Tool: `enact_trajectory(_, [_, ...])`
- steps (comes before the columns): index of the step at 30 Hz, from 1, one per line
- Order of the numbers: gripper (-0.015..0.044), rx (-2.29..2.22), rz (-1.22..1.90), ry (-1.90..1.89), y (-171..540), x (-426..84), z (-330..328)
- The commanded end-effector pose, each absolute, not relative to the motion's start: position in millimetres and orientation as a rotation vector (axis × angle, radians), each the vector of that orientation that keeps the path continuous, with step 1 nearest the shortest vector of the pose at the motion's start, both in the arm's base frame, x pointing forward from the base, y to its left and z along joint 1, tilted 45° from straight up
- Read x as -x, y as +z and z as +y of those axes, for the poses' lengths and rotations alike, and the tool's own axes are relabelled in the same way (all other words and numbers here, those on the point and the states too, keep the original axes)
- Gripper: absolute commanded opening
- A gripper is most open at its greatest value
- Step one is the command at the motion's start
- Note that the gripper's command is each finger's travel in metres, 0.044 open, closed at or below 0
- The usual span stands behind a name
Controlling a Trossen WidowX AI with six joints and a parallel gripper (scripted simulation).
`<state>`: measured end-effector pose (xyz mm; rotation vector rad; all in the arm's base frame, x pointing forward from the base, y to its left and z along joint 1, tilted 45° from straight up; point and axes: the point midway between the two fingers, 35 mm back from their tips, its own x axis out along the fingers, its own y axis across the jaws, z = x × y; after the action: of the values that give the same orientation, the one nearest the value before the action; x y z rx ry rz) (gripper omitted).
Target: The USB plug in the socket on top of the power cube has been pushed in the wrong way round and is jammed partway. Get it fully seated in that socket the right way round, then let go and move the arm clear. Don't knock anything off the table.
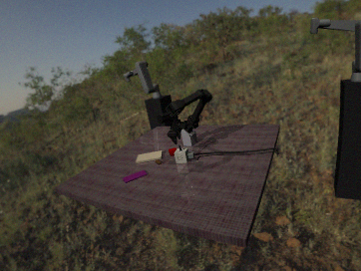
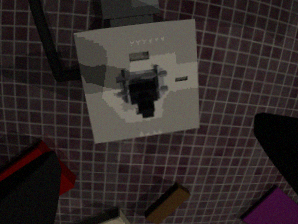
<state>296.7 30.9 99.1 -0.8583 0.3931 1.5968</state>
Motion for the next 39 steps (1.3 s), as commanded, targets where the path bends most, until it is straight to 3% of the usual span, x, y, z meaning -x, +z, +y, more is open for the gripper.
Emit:
enact_trajectory(1, [0.0440, 0.851, 0.383, 1.609, 100.6, -295.1, 33.9])
enact_trajectory(38, [0.0440, 0.850, 0.382, 1.609, 79.4, -294.2, 55.5])
enact_trajectory(39, [0.0414, 0.856, 0.383, 1.611, 80.2, -294.4, 54.1])
